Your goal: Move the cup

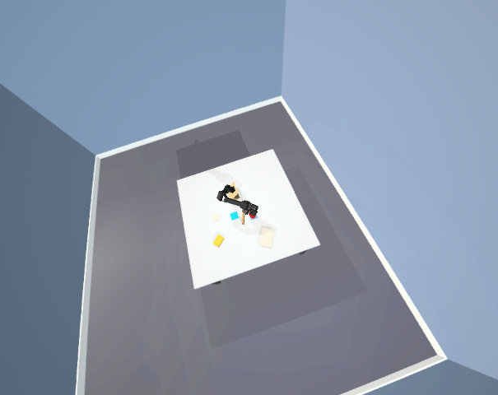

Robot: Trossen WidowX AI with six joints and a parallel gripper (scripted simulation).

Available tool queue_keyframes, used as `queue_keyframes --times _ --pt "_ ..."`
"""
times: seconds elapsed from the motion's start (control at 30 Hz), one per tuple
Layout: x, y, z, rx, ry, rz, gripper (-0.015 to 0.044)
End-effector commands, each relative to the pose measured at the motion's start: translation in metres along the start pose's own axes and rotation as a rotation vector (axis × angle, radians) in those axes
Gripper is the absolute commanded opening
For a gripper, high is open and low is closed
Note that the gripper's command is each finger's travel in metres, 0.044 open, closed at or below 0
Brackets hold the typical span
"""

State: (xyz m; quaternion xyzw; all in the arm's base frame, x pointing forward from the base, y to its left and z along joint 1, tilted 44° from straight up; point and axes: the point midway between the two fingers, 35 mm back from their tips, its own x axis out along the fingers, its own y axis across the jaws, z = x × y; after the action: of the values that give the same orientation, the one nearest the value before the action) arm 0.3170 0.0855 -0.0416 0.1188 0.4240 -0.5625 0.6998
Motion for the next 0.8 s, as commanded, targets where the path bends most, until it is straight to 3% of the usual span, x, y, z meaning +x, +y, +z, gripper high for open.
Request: queue_keyframes --times 0.0,0.77 --pt "0.007 0.0 0.0 -0.006 -0.005 -0.002 0.0148" --pt "0.045 0.0 0.001 -0.005 -0.007 -0.002 0.0148"
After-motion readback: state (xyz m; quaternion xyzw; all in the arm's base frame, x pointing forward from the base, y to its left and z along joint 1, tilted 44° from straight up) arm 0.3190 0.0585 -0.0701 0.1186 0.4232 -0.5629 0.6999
